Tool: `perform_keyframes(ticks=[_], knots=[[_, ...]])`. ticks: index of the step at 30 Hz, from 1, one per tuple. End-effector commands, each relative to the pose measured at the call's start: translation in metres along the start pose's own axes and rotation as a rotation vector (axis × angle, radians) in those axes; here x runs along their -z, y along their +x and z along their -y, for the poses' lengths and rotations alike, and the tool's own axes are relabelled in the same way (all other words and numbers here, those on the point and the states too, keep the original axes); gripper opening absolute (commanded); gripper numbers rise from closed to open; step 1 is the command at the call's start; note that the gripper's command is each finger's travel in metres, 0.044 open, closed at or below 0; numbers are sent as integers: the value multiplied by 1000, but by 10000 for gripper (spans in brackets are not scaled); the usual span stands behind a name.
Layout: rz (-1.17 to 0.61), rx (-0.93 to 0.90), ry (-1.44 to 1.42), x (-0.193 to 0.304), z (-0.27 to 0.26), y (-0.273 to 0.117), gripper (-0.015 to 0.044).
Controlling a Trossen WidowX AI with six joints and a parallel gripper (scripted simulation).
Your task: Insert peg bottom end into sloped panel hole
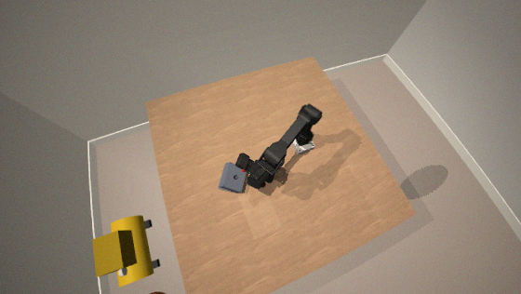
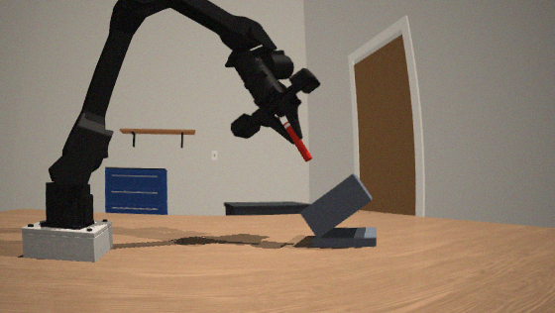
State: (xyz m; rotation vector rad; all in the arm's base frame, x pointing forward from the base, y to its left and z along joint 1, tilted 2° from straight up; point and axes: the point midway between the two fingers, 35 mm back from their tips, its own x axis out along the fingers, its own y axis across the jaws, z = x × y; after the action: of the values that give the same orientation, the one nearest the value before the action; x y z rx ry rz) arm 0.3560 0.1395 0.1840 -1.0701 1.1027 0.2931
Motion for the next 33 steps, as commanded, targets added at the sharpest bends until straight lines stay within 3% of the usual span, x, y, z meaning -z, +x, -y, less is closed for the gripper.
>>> perform_keyframes(ticks=[1,10,33], knots=[[10,19,-32,-6,-3,-4,0],[27,38,-68,-14,-7,-8,0],[44,62,-106,-24,-9,37,0]])
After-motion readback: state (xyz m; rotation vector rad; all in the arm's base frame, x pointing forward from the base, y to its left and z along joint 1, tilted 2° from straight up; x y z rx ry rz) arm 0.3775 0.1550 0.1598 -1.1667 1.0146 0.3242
